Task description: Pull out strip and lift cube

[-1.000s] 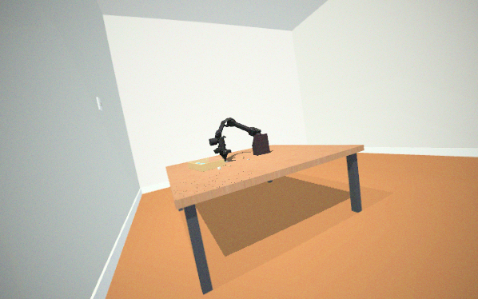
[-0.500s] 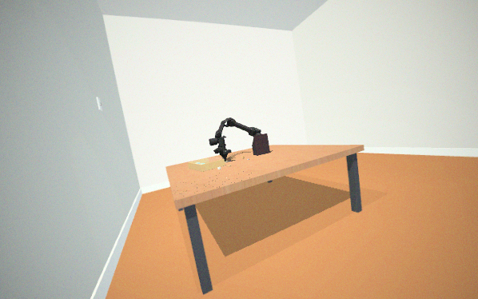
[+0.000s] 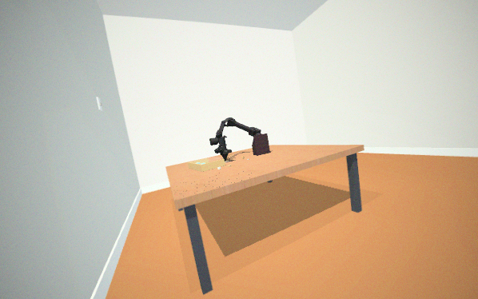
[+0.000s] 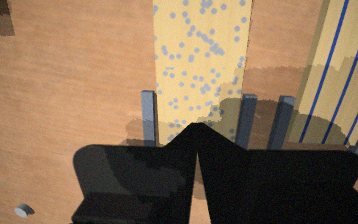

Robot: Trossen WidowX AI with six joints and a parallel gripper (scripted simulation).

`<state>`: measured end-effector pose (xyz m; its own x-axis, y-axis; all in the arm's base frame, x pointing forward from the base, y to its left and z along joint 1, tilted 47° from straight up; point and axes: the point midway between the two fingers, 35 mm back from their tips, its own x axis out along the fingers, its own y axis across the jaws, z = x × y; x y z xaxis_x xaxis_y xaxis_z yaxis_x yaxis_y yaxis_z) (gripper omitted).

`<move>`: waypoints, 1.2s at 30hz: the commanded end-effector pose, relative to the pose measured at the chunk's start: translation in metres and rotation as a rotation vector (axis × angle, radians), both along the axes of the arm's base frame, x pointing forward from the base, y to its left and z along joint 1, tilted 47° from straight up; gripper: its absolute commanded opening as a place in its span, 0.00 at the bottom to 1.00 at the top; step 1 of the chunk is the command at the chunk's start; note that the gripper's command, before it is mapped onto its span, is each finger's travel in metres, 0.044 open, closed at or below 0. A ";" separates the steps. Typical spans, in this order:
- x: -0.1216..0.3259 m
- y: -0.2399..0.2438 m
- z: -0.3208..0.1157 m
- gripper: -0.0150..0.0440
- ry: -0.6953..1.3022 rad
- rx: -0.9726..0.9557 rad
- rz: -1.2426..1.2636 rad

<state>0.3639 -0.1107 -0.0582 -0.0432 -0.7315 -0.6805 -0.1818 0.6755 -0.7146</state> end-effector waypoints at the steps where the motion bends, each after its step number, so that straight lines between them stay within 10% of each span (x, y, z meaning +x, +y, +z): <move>1: -0.009 -0.003 -0.001 0.25 0.012 -0.002 -0.003; 36: -0.063 -0.007 0.005 0.25 0.015 -0.002 -0.003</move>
